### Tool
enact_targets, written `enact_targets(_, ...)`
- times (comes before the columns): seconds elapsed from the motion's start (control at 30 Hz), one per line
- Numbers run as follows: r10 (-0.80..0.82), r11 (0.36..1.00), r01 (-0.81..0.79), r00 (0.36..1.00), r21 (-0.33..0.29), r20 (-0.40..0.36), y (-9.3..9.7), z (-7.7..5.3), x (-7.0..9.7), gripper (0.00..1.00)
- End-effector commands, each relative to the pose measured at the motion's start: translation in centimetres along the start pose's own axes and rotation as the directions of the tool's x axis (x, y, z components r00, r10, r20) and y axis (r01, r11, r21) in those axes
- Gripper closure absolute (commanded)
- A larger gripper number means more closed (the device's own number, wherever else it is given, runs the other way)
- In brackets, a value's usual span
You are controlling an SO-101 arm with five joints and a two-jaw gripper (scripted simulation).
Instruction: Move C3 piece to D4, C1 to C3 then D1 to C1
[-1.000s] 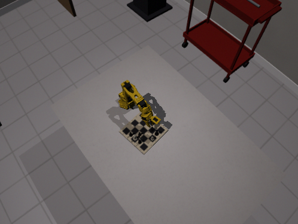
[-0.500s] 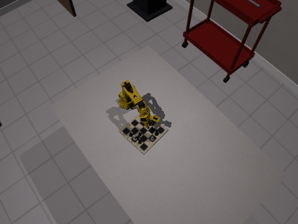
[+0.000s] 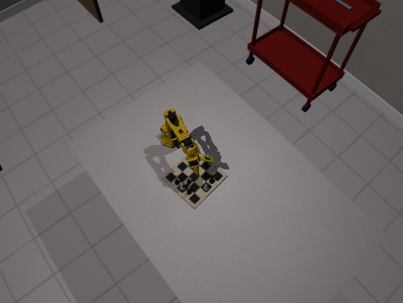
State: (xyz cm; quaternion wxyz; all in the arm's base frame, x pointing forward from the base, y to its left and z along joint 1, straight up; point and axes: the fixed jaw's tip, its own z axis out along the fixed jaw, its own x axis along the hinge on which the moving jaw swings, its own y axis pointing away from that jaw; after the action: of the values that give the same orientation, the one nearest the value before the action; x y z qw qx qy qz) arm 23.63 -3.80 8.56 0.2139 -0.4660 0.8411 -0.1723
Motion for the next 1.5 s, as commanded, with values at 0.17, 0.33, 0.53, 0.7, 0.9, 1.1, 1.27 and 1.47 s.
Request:
enact_targets(0.17, -0.268, 0.964, 0.268, 0.963, -0.004, -0.029, -0.8, -0.1, 1.4, 0.88)
enact_targets(0.33, -0.451, 0.892, 0.451, 0.891, -0.012, -0.047, -1.3, -0.2, 2.4, 0.88)
enact_targets(0.53, -0.644, 0.765, 0.643, 0.762, -0.032, -0.064, -1.9, -0.4, 3.5, 0.88)
enact_targets(0.7, -0.750, 0.662, 0.748, 0.658, -0.049, -0.070, -2.2, -0.5, 4.2, 0.88)
enact_targets(0.9, -0.853, 0.522, 0.850, 0.518, -0.072, -0.073, -2.6, -0.7, 5.1, 0.88)
enact_targets(1.1, -0.935, 0.355, 0.930, 0.349, -0.100, -0.068, -3.0, -0.8, 5.9, 0.88)
enact_targets(1.27, -0.967, 0.251, 0.961, 0.245, -0.116, -0.061, -3.3, -0.9, 6.4, 0.88)
enact_targets(1.47, -0.990, 0.137, 0.982, 0.131, -0.133, -0.050, -3.5, -1.1, 7.0, 0.88)
